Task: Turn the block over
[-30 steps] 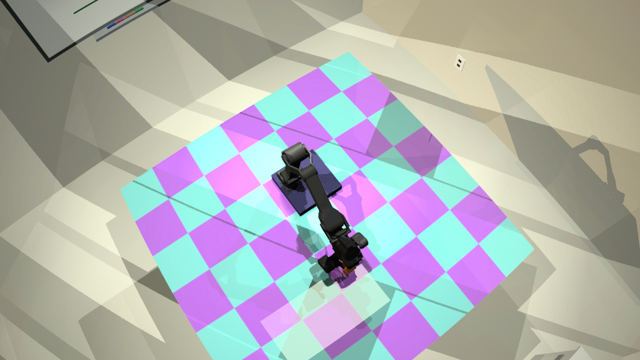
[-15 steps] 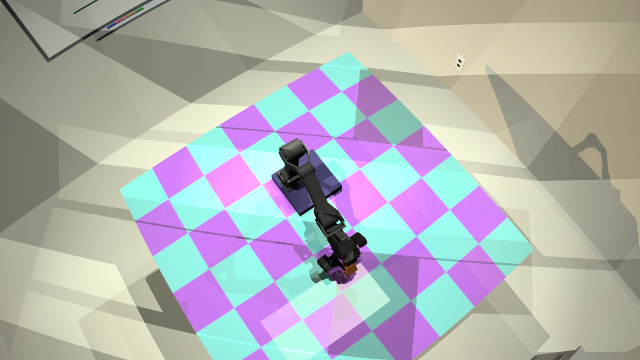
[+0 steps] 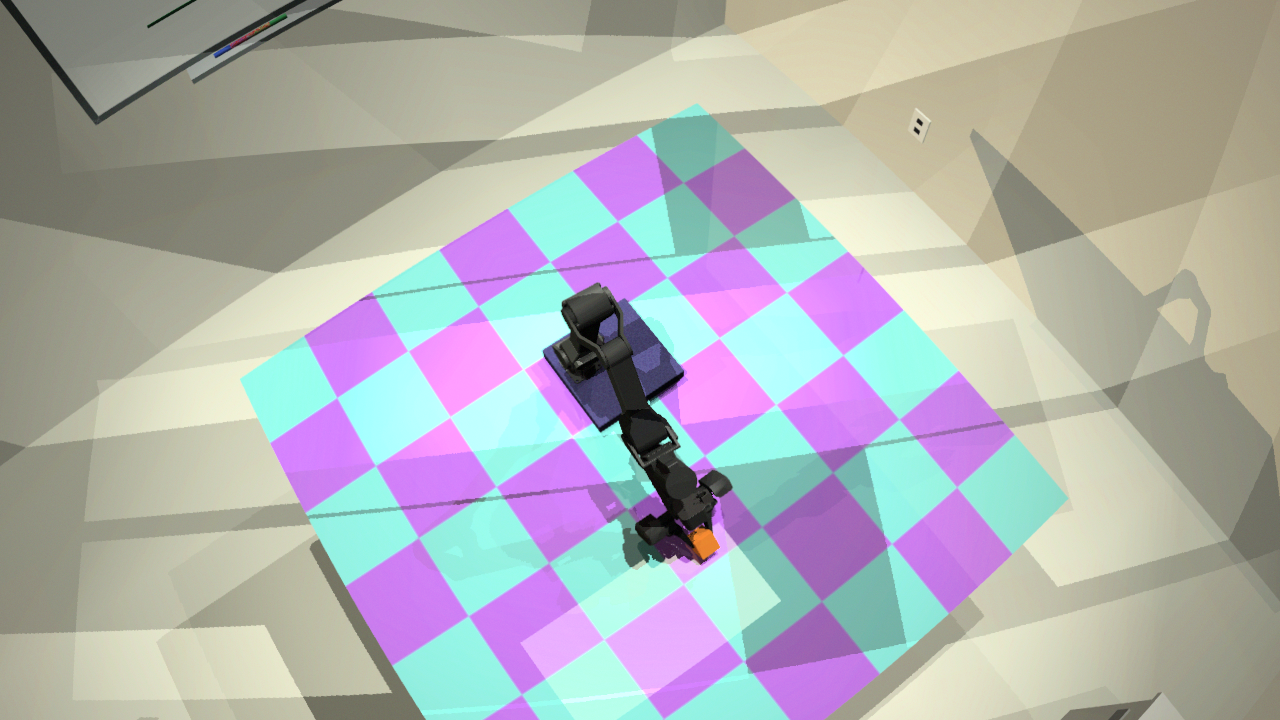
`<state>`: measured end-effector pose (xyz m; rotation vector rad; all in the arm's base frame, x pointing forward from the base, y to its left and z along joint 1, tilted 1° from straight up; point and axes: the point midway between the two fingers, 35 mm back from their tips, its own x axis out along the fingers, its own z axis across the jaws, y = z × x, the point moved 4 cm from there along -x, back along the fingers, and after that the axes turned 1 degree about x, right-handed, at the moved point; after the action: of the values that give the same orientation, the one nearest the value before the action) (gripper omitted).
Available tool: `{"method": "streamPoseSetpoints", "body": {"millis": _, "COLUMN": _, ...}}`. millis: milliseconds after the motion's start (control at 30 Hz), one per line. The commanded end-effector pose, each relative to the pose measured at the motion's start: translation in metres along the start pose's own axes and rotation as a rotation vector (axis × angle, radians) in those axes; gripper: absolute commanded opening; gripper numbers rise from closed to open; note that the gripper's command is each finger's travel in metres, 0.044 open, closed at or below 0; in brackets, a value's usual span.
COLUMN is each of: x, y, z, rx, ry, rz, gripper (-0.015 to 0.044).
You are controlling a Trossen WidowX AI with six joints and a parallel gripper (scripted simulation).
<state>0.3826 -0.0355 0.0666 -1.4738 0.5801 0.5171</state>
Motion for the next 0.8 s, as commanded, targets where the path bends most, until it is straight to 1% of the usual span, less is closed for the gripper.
{"method": "streamPoseSetpoints", "body": {"millis": 0, "x": 0.001, "y": 0.011, "z": 0.000, "rx": 0.004, "ry": -0.004, "rz": -0.060, "gripper": 0.0000}}
{"method": "streamPoseSetpoints", "body": {"millis": 333, "x": -0.007, "y": 0.024, "z": 0.001, "rx": 0.002, "ry": -0.007, "rz": -0.213, "gripper": 0.0000}}
{"method": "streamPoseSetpoints", "body": {"millis": 767, "x": -0.010, "y": 0.024, "z": 0.001, "rx": 0.002, "ry": -0.008, "rz": -0.252, "gripper": 0.0000}}
